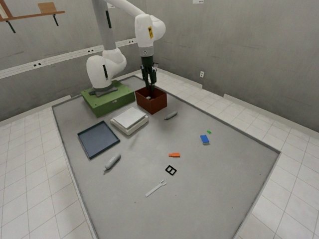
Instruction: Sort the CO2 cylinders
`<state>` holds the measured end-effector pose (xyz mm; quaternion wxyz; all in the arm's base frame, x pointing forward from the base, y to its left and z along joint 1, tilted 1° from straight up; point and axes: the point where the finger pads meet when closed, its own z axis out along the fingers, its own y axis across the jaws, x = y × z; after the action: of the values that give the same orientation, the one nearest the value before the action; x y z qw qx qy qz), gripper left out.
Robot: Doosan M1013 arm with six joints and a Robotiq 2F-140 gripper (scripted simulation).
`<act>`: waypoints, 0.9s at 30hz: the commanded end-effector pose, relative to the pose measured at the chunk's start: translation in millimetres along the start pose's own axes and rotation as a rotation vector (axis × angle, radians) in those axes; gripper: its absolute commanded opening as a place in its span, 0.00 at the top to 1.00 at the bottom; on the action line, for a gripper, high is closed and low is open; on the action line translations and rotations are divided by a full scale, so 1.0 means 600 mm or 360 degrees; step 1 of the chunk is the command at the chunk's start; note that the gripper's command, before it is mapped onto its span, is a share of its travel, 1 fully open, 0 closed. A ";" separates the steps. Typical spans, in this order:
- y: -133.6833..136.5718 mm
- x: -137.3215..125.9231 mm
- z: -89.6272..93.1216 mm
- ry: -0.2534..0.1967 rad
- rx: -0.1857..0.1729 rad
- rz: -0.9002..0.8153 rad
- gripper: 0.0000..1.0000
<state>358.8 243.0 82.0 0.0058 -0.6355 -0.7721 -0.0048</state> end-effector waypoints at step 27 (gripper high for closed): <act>0.001 0.000 -0.063 0.0001 -0.0001 0.0000 0.61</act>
<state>358.9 242.6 115.6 0.0058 -0.6355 -0.7721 -0.0049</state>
